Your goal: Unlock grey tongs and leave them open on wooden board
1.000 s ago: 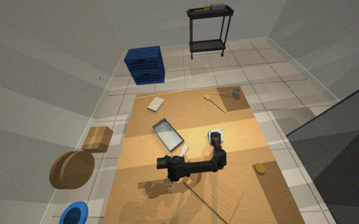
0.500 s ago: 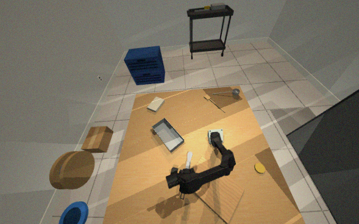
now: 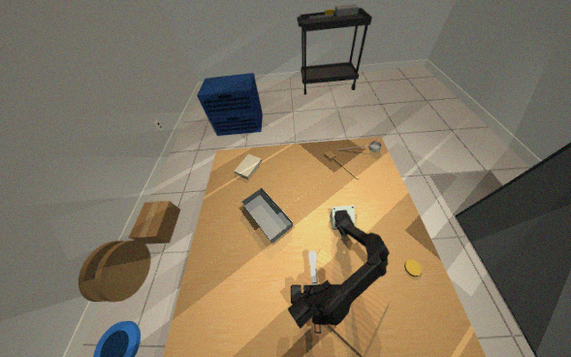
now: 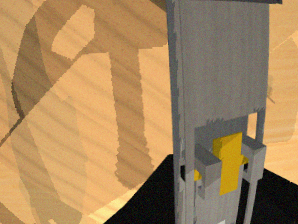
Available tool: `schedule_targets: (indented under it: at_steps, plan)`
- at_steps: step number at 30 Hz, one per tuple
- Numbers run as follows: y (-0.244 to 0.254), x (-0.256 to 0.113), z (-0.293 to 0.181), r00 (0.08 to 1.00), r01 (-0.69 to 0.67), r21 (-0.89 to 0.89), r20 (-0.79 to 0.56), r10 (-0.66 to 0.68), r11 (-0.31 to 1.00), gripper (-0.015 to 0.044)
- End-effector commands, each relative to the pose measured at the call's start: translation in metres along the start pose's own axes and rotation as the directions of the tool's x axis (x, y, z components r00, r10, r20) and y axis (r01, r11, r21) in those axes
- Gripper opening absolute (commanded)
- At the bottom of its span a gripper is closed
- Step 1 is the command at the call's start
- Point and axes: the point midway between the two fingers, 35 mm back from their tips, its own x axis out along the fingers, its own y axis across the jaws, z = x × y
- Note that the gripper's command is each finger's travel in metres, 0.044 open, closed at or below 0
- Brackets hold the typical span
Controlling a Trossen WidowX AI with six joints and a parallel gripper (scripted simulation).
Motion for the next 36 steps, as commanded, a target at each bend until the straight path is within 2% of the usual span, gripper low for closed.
schedule_targets:
  at_steps: [1, 23, 31, 36]
  plan:
    - [0.018, -0.002, 0.005, 1.000, 0.003, -0.046, -0.001, -0.003, 0.999, -0.0150]
    - [0.118, -0.027, 0.018, 0.998, 0.005, -0.327, 0.068, 0.019, 0.945, -0.0150]
    - [0.121, -0.028, 0.018, 0.997, 0.006, -0.332, 0.075, 0.020, 0.943, -0.0150]
    - [0.115, -0.024, 0.028, 0.988, 0.028, -0.286, 0.156, 0.018, 0.958, -0.0150]
